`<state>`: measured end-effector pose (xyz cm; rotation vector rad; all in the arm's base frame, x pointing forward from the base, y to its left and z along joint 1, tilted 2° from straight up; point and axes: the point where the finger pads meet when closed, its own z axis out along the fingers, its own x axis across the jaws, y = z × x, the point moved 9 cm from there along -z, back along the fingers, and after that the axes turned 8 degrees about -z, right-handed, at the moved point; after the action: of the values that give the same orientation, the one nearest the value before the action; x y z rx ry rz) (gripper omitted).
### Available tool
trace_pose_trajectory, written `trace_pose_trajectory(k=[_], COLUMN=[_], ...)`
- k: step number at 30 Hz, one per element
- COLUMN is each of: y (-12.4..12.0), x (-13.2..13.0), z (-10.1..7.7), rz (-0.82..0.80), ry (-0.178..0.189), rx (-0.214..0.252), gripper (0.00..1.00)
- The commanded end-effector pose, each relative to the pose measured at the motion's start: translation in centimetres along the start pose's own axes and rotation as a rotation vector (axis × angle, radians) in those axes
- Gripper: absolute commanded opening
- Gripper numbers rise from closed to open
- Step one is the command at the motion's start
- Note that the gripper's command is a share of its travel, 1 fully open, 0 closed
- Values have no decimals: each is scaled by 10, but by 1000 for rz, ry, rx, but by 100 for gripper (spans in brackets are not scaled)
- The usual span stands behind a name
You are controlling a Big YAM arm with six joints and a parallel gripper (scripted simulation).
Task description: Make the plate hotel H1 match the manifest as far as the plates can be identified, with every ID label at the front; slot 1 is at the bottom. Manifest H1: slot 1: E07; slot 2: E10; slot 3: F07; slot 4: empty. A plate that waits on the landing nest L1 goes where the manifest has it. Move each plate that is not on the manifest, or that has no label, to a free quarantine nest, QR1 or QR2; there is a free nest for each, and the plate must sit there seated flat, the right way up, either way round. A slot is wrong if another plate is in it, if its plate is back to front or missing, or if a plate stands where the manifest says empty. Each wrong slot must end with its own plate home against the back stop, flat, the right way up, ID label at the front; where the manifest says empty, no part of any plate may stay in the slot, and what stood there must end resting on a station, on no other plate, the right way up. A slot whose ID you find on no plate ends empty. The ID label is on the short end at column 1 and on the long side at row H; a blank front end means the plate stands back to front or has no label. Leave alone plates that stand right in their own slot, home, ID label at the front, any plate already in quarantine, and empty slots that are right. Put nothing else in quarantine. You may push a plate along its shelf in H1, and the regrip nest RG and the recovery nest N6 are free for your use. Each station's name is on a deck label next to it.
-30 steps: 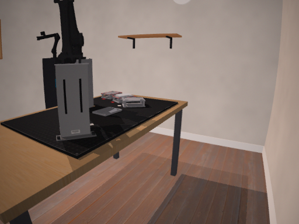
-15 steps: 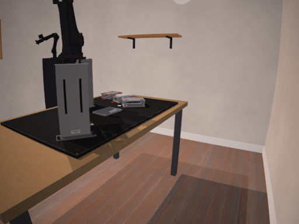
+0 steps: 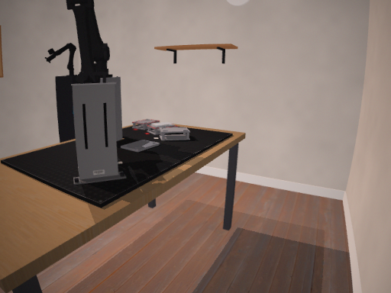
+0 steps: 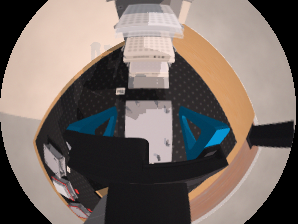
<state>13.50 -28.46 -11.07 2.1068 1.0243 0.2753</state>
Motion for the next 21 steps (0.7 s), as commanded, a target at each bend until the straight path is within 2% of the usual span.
trace_pose_trajectory(k=[1, 21], y=[-4, -26], x=[-5, -2], z=[4, 24], rz=[-7, -6], ry=[-14, -13], rx=[-16, -16], gripper=[100, 100])
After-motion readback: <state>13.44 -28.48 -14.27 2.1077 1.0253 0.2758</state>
